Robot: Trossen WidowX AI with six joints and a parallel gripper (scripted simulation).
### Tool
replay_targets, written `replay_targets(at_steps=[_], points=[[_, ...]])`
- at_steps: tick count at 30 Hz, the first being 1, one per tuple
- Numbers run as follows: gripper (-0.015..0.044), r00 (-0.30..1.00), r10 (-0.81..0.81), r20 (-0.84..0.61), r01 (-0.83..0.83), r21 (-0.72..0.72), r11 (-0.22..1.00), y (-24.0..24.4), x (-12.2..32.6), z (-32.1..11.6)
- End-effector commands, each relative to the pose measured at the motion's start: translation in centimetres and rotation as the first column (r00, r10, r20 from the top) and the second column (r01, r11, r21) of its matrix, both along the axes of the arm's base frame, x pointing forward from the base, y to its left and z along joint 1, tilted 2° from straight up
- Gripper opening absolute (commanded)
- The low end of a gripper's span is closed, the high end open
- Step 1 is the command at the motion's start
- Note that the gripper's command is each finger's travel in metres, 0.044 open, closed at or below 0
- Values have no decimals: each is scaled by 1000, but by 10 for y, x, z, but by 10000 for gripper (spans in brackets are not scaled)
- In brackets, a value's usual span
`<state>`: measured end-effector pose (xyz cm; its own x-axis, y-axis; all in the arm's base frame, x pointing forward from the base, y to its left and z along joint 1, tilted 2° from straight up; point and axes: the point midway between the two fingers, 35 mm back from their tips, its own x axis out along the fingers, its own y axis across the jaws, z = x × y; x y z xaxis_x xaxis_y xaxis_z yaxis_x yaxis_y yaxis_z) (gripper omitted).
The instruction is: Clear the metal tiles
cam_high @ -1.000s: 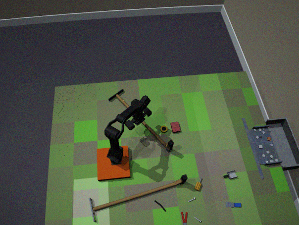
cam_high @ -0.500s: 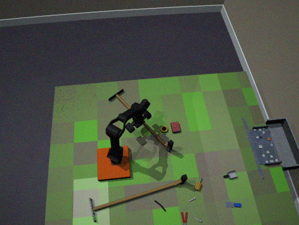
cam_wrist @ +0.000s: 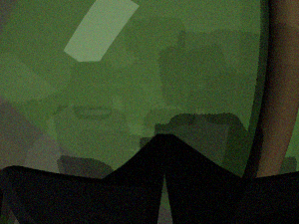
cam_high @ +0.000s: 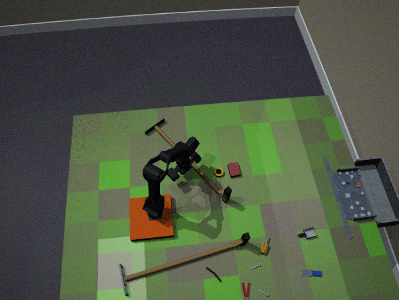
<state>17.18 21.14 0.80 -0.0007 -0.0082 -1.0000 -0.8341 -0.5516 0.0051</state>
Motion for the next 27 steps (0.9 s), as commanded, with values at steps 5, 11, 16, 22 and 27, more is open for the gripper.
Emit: replay_targets(at_steps=[5, 11, 16, 22, 27], points=[[0, 1000, 5, 0, -5, 5, 1000, 3, 3, -2], [0, 1000, 5, 1, -5, 5, 1000, 6, 8, -1], [0, 1000, 5, 1, -5, 5, 1000, 10, 12, -1], [0, 1000, 5, 1, -5, 6, 1000, 13, 16, 0], [0, 1000, 5, 2, -5, 6, 1000, 16, 20, 0]])
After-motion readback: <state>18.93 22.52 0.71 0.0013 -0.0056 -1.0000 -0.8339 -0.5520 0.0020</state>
